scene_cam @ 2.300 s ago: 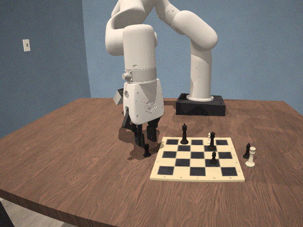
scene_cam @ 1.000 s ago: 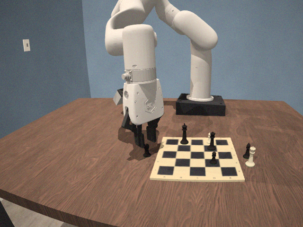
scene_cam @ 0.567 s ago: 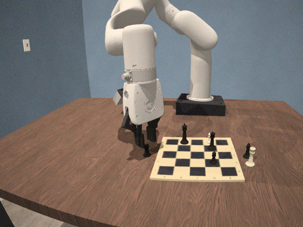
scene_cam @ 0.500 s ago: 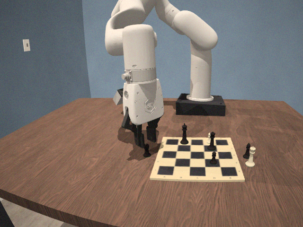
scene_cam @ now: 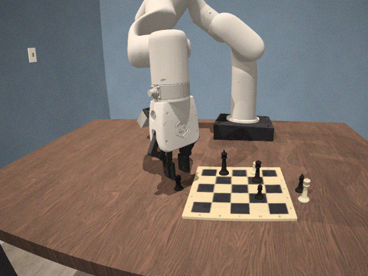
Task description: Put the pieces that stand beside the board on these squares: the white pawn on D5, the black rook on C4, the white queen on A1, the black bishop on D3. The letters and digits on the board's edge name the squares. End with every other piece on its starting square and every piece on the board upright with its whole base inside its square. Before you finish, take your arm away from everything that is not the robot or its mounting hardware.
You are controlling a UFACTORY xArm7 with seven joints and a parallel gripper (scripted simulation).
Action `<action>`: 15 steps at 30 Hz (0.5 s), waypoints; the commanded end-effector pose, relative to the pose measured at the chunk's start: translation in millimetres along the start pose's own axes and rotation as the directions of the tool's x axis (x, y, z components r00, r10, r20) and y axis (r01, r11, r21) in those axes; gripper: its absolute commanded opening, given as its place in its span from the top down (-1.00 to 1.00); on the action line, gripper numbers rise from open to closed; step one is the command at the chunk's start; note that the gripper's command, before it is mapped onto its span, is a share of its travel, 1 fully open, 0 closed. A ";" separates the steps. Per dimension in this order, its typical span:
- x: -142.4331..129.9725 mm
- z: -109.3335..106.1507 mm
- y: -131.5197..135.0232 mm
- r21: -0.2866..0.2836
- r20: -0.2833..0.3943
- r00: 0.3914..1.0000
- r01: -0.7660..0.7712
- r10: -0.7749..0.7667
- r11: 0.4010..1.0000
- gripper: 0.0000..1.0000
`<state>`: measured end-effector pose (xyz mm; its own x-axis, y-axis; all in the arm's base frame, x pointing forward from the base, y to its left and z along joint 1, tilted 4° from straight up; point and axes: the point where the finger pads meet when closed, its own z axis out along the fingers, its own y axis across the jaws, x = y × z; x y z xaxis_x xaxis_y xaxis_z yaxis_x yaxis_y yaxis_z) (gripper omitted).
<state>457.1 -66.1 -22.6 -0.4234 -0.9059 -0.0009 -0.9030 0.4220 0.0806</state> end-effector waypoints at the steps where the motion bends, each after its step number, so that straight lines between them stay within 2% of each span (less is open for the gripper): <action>1: -0.6 -1.6 -1.3 0.004 0.001 1.000 0.000 0.000 1.000 0.25; 15: -0.6 6.5 -1.3 0.004 0.001 1.000 0.000 0.000 1.000 0.25</action>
<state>456.3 -65.9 -28.6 -0.4233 -0.9060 -0.0007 -0.9030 0.4219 0.0815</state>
